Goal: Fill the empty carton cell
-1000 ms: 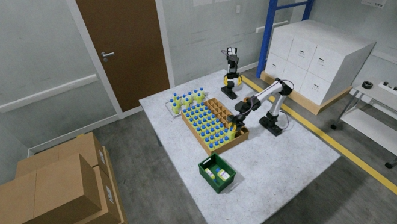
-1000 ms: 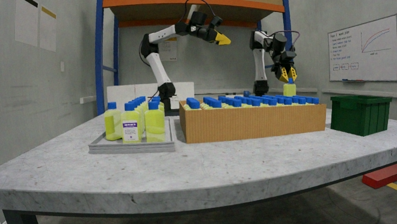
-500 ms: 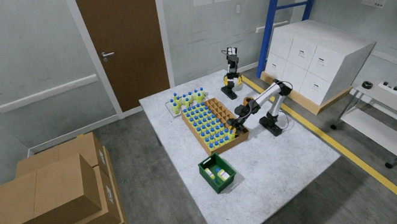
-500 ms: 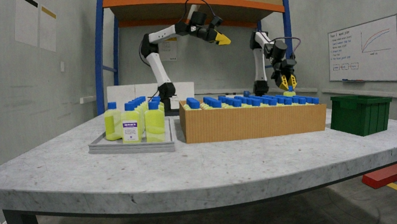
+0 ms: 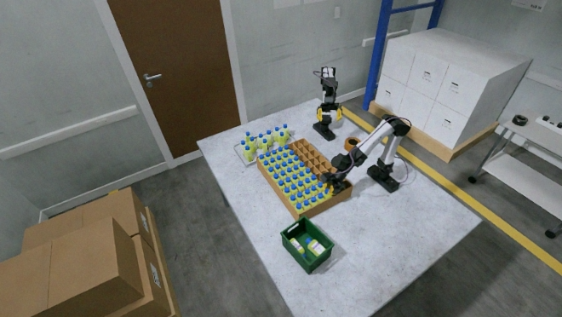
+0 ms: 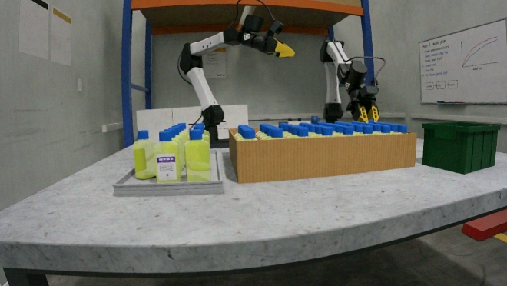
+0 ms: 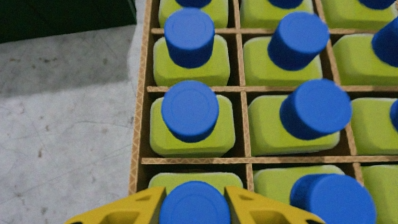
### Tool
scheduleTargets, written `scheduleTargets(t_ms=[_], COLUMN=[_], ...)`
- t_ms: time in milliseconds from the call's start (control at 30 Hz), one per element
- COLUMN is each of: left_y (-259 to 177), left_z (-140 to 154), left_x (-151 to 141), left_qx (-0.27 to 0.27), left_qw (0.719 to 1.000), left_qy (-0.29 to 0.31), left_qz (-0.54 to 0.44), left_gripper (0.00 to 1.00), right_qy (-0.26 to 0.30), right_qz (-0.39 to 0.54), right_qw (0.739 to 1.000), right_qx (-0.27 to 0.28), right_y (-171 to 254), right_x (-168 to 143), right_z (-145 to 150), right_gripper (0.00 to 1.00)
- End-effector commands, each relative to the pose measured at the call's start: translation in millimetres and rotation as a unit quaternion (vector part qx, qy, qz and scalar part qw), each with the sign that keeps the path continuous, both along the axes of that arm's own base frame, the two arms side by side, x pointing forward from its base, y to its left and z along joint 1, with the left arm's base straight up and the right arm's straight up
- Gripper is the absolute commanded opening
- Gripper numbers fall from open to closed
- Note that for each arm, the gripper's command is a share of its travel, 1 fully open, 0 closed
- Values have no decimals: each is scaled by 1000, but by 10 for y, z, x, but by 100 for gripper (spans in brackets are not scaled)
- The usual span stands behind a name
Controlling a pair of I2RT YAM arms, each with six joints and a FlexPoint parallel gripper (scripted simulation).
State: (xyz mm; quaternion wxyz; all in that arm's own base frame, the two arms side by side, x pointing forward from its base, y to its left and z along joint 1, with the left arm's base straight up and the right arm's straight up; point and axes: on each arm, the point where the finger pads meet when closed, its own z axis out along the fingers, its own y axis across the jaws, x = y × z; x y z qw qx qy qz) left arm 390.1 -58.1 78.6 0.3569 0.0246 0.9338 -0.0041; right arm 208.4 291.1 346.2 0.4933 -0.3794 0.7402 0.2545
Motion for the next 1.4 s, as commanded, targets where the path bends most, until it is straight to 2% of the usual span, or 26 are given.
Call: scheduleTargets(t_ms=[0, 33, 300, 367, 500, 567, 600, 633, 800, 933, 1033, 1133, 1367], left_y=[38, 33, 45, -3, -22, -22, -18, -15, -6, 5, 8, 13, 18], left_z=[126, 173, -15, 138, 195, 195, 169, 166, 194, 362, 612, 654, 648], left_x=[150, 185, 107, 139, 146, 146, 124, 100, -173, -281, -342, -380, -537], left_qx=[-4, -6, -3, -6, -8, -8, -5, -5, -5, -4, -5, -4, -4], left_qw=[999, 999, 999, 999, 999, 999, 999, 999, 1000, 999, 999, 999, 998], left_qy=[-41, -50, -36, -43, -50, -50, -46, -44, -28, -33, -37, -31, 58], left_qz=[13, 14, 13, 12, 10, 10, 8, 9, 8, 10, 11, 11, 4], left_gripper=[16, 16, 16, 16, 60, 60, 65, 76, 77, 77, 77, 77, 77], right_qy=[-13, -13, -13, -13, -13, -13, -13, -13, -13, -13, -13, -10, 5], right_qz=[12, 12, 12, 12, 12, 12, 12, 12, 12, 12, 11, 9, -13], right_qw=[1000, 1000, 1000, 1000, 1000, 1000, 1000, 1000, 1000, 1000, 1000, 1000, 1000], right_qx=[16, 16, 16, 16, 16, 16, 16, 16, 16, 16, 15, 11, -3], right_y=[45, 45, 45, 45, 45, 45, 45, 45, 45, 45, 44, 40, -18], right_x=[-32, -32, -32, -32, -32, -32, -32, -32, -32, -32, -31, -23, 52], right_z=[183, 183, 183, 183, 183, 183, 183, 183, 183, 183, 180, 136, -45], right_gripper=[86, 86, 86, 86, 86, 86, 86, 86, 86, 86, 86, 86, 86])
